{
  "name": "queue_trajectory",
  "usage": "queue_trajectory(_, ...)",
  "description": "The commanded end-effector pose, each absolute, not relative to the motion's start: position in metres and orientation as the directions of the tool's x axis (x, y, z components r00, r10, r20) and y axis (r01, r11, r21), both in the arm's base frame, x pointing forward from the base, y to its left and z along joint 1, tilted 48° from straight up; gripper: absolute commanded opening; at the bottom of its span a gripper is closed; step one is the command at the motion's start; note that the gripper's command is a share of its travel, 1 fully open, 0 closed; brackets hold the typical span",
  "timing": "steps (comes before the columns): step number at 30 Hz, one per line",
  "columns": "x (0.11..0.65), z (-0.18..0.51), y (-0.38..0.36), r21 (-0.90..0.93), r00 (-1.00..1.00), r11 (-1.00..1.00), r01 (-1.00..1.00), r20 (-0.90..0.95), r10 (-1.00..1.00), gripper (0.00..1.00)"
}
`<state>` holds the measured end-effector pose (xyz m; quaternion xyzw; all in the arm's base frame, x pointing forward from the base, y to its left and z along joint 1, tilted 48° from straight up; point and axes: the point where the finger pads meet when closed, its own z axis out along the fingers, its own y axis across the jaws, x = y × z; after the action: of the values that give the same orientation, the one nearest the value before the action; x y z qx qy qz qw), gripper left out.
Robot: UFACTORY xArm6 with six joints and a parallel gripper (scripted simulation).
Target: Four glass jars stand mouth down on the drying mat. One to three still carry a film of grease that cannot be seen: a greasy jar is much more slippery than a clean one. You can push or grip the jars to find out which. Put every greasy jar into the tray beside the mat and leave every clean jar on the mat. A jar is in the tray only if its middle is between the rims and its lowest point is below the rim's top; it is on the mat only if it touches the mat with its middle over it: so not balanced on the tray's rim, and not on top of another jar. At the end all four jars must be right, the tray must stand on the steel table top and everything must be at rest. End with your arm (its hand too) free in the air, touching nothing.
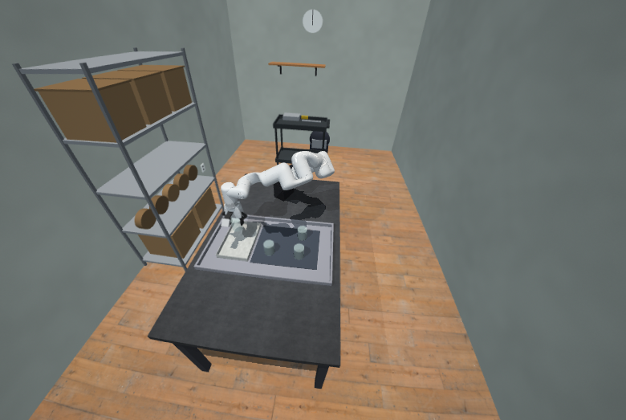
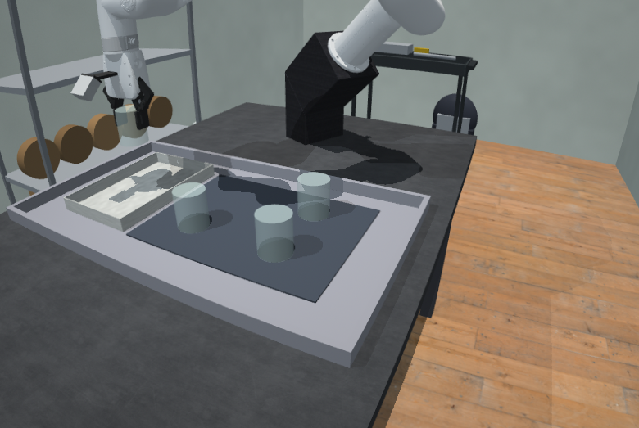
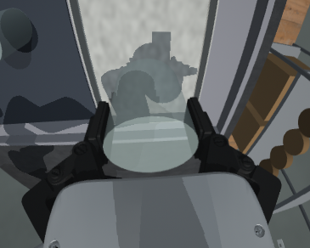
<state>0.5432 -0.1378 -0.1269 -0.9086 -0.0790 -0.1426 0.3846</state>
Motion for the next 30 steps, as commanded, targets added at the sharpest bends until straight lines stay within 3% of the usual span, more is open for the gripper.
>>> queue_trajectory(1, 0.547, -0.133, -0.131, -0.674, 0.946, -0.694, 0.254, 0.323, 0.032, 0.00)
queue_trajectory(30, 0.560, -0.177, -0.084, -0.674, 0.946, -0.694, 0.254, 0.323, 0.032, 0.00)
